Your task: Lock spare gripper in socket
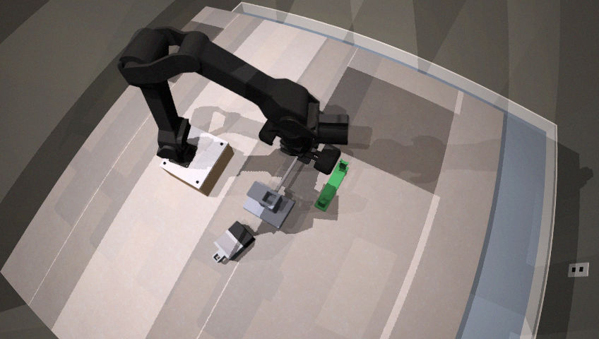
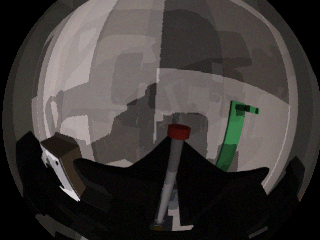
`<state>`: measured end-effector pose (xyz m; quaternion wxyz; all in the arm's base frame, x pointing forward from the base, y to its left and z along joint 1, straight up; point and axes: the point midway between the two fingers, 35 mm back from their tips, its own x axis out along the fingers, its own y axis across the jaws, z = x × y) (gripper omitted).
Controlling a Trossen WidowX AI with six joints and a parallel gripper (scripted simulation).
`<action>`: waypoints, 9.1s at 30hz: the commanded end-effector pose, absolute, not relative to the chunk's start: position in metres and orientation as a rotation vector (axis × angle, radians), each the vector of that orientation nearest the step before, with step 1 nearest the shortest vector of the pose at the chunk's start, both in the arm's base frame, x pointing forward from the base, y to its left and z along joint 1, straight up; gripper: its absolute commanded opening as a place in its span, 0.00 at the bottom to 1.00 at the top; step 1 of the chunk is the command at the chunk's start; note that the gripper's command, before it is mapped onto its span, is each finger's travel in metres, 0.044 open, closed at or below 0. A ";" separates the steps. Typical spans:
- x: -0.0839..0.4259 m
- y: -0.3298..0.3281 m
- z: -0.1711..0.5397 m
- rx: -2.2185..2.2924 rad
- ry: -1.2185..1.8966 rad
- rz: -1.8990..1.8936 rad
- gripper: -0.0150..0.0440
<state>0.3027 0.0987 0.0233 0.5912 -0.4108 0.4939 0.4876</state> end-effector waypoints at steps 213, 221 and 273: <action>0.411 0.161 0.054 -0.933 1.243 1.174 0.59; 0.410 0.160 0.067 -0.931 1.251 1.177 0.59; 0.409 0.099 0.019 -1.012 1.192 1.088 0.56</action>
